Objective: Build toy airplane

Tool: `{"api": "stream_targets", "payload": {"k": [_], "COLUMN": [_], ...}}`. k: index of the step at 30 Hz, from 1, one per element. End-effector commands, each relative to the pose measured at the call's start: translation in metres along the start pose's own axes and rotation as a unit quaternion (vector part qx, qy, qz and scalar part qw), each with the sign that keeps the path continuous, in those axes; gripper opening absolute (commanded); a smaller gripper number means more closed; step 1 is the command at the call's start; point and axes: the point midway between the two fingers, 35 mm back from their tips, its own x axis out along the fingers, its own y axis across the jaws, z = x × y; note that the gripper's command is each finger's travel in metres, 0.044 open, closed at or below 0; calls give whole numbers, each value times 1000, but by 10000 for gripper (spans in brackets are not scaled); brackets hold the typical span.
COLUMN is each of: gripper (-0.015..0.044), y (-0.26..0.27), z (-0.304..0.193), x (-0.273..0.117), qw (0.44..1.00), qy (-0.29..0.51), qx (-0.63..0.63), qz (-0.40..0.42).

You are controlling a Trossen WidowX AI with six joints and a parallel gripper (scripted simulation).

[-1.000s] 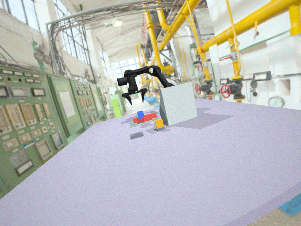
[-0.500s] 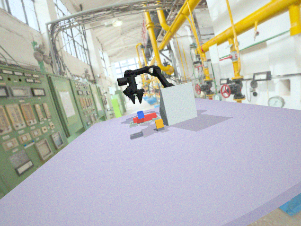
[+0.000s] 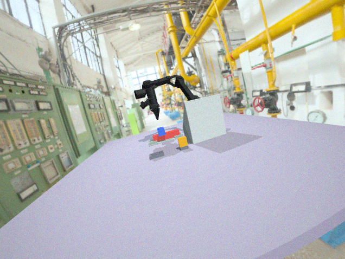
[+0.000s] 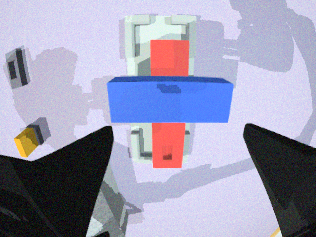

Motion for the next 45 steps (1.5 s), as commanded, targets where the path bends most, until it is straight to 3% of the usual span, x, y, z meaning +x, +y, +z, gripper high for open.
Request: {"api": "stream_targets", "payload": {"k": [1, 3, 10, 21, 29, 34, 45], "gripper": [440, 440, 440, 440, 440, 440, 440], "y": [0, 12, 131, 270, 273, 273, 273], "z": [0, 2, -2, -85, -87, -87, -88], "x": [1, 0, -9, -2, 1, 54, 71], "qw": [1000, 1000, 999, 1000, 1000, 1000, 1000], "qy": [1, 0, -2, 3, 2, 2, 2], "qx": [15, 14, 8, 14, 14, 15, 15], "qz": [0, 5, 32, 9, 8, 7, 6]}}
